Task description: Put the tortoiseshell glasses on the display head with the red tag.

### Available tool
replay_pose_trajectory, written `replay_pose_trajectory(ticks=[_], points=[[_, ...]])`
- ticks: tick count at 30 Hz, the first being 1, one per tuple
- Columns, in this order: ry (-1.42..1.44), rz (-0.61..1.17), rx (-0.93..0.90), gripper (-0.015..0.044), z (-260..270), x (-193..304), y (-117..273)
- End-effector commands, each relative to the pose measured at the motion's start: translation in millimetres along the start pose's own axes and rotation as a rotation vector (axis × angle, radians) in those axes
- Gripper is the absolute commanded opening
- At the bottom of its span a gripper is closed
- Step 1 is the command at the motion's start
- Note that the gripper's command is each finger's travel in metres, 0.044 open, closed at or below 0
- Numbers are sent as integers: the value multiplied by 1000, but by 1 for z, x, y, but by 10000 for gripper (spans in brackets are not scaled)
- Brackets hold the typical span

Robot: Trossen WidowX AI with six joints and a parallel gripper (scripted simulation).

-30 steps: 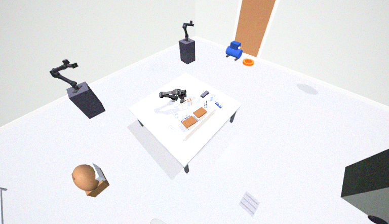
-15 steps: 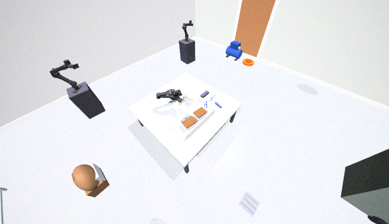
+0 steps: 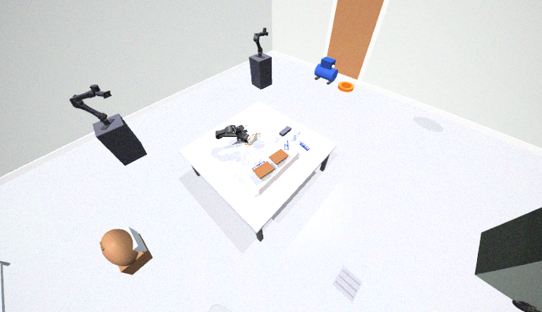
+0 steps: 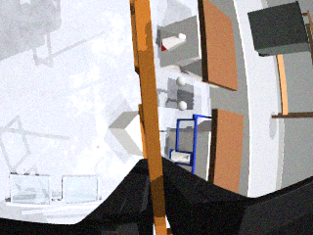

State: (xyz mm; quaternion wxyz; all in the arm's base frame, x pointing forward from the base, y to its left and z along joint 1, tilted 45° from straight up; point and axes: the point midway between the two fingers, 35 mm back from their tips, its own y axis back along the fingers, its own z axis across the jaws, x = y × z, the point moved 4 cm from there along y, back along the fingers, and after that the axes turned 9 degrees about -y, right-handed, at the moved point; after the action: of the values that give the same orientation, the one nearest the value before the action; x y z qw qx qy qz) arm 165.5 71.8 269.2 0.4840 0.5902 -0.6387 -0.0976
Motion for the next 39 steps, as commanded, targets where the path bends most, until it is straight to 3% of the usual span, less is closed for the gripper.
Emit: replay_pose_trajectory(ticks=[1, 8, 39], points=[[94, -2, 44, 0, 6, 9, 6], [232, 3, 104, 0, 16, 21, 14], [188, -1, 84, 0, 13, 18, 13]])
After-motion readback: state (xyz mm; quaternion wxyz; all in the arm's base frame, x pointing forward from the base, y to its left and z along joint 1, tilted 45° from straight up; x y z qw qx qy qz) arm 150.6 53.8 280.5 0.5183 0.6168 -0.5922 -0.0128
